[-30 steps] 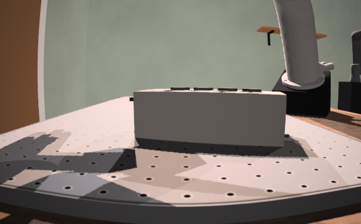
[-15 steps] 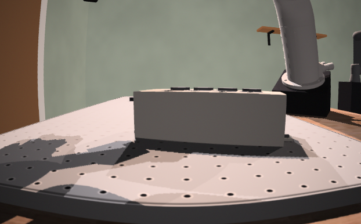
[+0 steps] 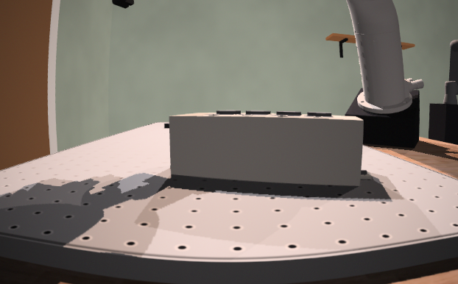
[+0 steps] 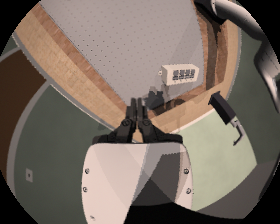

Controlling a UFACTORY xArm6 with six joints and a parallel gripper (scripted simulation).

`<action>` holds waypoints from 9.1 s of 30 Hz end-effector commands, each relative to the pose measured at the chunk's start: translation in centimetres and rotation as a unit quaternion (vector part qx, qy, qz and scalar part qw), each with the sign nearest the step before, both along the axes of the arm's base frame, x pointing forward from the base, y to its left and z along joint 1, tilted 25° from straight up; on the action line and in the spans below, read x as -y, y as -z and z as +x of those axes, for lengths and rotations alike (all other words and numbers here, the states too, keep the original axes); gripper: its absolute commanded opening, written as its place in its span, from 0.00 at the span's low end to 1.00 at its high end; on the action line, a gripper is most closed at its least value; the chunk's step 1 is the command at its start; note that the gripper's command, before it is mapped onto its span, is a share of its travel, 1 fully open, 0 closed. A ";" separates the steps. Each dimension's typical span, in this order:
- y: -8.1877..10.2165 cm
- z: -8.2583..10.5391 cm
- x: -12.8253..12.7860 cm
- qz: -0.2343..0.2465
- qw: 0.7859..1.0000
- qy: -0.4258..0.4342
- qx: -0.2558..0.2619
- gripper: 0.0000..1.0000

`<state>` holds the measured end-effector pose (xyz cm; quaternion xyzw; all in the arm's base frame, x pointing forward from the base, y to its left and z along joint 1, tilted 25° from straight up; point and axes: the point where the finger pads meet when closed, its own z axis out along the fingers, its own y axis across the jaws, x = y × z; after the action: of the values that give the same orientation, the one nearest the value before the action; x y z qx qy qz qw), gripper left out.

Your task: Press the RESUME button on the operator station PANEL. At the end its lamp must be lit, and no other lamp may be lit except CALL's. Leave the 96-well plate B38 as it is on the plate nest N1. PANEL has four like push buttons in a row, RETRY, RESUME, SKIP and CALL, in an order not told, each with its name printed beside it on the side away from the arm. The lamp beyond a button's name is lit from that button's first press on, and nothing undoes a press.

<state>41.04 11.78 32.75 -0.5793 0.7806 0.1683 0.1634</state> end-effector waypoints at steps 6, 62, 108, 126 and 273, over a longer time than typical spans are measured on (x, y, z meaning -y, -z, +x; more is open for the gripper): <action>0.8 -1.4 -1.7 -0.021 0.993 -0.104 0.056 0.00; 6.4 -10.7 -9.6 -0.128 0.579 -0.732 0.335 0.00; 10.6 -18.4 -13.6 -0.147 -0.049 -0.905 0.395 0.00; 12.8 -17.8 -14.4 -0.147 -0.055 -0.905 0.395 0.00; 14.9 -12.9 -14.0 -0.148 -0.055 -0.905 0.395 0.00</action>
<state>28.05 25.67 17.88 0.7655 0.6072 0.2037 -0.0614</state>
